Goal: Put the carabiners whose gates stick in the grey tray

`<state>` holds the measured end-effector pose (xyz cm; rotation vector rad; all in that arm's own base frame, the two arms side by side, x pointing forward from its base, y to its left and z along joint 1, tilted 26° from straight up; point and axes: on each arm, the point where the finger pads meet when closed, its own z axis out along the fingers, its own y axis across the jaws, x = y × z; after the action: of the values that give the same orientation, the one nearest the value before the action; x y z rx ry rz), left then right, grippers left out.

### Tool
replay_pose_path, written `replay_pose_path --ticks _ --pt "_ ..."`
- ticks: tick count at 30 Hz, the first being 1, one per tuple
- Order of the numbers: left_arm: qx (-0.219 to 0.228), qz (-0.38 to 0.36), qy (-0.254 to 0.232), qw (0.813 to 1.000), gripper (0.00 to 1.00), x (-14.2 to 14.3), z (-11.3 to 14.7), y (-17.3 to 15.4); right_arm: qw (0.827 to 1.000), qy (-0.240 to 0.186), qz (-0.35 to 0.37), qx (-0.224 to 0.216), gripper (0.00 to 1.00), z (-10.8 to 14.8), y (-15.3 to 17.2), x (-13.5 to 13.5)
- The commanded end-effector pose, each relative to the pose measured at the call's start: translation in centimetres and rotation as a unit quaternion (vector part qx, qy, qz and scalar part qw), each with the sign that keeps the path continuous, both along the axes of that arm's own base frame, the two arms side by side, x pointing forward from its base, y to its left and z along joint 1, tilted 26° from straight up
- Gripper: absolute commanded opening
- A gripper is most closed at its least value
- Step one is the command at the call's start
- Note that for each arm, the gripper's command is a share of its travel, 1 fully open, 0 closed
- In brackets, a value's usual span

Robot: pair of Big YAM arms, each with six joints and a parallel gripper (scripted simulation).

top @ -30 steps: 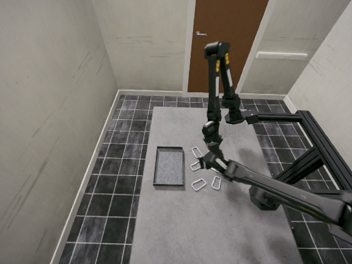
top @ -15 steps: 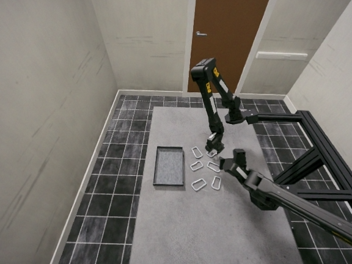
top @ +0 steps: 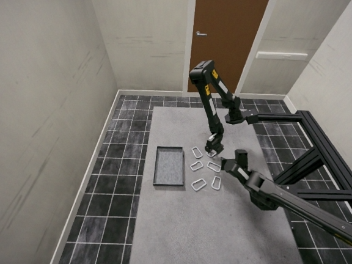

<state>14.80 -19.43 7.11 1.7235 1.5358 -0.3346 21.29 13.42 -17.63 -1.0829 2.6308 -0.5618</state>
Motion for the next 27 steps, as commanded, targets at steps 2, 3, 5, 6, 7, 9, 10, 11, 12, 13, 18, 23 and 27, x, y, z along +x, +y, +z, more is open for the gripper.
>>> replay_pose_path --ticks 2,3,5,6,7,9,10,11,12,13,18,23,27 --pt "0.001 -0.005 -0.006 1.000 1.00 0.11 0.27 -0.10 1.000 -0.001 -0.002 -0.001 0.83 -0.80 -0.35 0.53" --pt "0.001 -0.005 -0.006 1.000 1.00 0.11 0.27 -0.10 1.000 -0.001 -0.002 -0.001 0.83 -0.93 -0.39 0.58" --pt "0.001 -0.005 -0.006 1.000 1.00 0.11 0.27 -0.10 1.000 -0.001 -0.002 -0.001 0.83 -0.93 -0.39 0.58" --pt "0.001 -0.005 -0.006 1.000 1.00 0.11 0.27 -0.10 1.000 0.000 -0.002 -0.001 0.83 -1.06 -0.49 0.58" --pt "0.001 -0.005 -0.006 1.000 1.00 0.11 0.27 -0.10 1.000 -0.001 -0.002 -0.001 0.83 -1.19 -0.48 0.68" --pt "0.001 -0.005 -0.006 1.000 1.00 0.11 0.27 -0.10 1.000 -0.001 -0.002 -0.001 0.83 -1.45 -0.56 0.79" --pt "0.001 -0.005 -0.006 1.000 1.00 0.11 0.27 -0.10 1.000 -0.001 -0.002 -0.001 0.83 -1.59 -0.60 0.84" --pt "0.001 -0.005 -0.006 1.000 1.00 0.11 0.27 -0.10 1.000 -0.001 -0.002 -0.001 0.83 -1.66 -0.62 0.87" --pt "0.001 -0.005 -0.006 1.000 1.00 0.11 0.27 -0.10 1.000 -0.001 -0.002 -0.001 0.72 -1.66 -0.62 0.87" --pt "0.001 -0.005 -0.006 1.000 1.00 0.11 0.27 -0.10 1.000 0.000 -0.002 -0.002 0.61 -1.66 -0.67 0.81" --pt "0.001 -0.005 -0.006 1.000 1.00 0.11 0.27 -0.10 1.000 -0.005 0.004 0.004 0.48 -1.30 -0.11 0.90" --pt "0.001 -0.005 -0.006 1.000 1.00 0.11 0.27 -0.10 1.000 -0.003 0.000 0.002 0.48 -1.32 -0.26 0.71" --pt "0.001 -0.005 -0.006 1.000 1.00 0.11 0.27 -0.10 1.000 -0.003 0.000 0.002 0.71 -1.32 -0.26 0.71"
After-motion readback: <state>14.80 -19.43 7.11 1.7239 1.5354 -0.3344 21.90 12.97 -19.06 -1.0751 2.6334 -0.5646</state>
